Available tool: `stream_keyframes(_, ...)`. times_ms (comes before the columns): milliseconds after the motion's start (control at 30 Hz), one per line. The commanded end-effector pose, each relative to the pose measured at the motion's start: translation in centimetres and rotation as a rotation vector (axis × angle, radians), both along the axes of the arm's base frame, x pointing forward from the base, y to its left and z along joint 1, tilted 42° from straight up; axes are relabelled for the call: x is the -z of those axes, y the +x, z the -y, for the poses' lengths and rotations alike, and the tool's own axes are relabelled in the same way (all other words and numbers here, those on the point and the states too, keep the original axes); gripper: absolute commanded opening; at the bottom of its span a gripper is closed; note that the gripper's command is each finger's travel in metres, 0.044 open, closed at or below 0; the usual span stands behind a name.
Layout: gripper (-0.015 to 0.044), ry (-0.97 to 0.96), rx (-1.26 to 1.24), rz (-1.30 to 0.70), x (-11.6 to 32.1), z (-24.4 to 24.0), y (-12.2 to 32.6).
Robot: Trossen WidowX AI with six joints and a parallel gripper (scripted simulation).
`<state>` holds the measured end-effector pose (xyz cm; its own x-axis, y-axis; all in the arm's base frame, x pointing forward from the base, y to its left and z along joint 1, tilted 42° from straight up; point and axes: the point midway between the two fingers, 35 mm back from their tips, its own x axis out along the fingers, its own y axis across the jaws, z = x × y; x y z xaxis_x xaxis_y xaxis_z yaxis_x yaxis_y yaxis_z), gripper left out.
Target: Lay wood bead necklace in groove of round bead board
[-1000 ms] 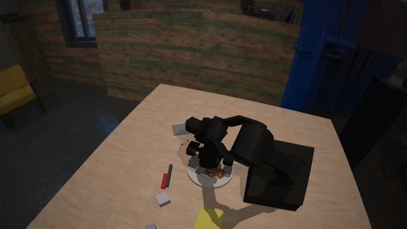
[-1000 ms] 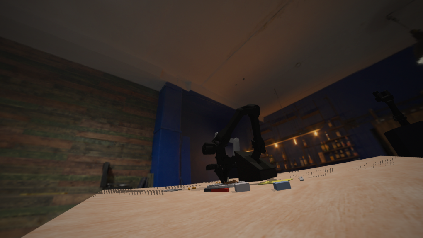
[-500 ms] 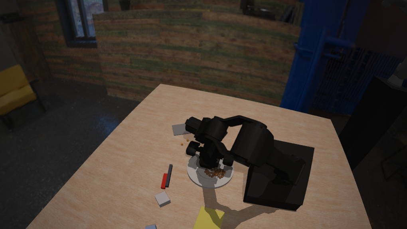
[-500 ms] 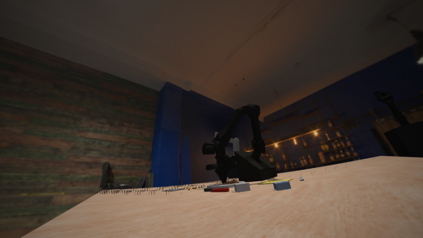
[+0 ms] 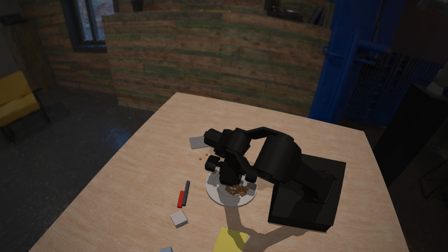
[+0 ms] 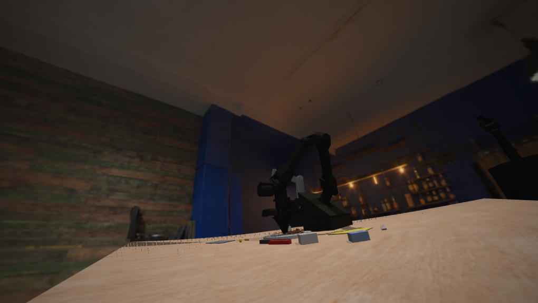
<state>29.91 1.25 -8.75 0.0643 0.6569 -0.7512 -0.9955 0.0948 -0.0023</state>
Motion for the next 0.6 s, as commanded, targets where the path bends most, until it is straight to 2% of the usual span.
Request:
stream_keyframes(0,0.0,0.003,0.001,-0.003,-0.3,0.2,-0.1)
stream_keyframes(567,0.0,-0.001,0.002,-0.006,1.7,2.6,-2.8)
